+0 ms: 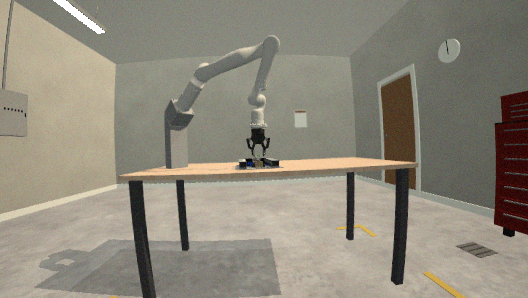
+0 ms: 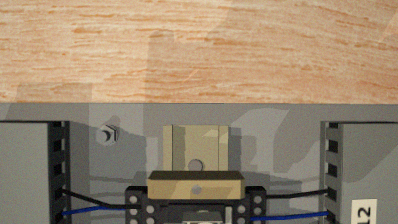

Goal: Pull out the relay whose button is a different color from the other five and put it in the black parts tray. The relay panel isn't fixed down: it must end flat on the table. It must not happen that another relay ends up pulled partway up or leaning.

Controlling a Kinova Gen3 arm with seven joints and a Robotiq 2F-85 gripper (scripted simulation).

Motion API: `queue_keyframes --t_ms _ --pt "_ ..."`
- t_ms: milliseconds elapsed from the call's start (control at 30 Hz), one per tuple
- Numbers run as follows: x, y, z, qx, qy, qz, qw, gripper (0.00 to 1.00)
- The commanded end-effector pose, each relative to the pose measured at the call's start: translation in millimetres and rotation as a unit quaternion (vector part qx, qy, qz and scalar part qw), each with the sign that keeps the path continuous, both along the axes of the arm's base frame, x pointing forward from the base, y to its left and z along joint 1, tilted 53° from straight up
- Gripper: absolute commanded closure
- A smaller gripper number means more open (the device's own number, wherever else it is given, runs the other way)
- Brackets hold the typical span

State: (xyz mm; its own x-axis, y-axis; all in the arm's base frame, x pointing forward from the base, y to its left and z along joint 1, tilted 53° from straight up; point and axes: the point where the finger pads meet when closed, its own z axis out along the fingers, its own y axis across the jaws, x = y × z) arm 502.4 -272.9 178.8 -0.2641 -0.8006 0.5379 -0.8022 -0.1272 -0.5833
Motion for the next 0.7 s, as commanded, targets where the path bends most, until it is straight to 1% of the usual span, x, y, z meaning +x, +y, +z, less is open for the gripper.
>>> queue_keyframes --t_ms 0,667 --pt "2.4 -2.8 -0.4 0.0 -0.003 -0.001 1.0 0.39" --pt "13.0 -14.6 -12.5 0.0 -0.003 -0.001 1.0 0.39"
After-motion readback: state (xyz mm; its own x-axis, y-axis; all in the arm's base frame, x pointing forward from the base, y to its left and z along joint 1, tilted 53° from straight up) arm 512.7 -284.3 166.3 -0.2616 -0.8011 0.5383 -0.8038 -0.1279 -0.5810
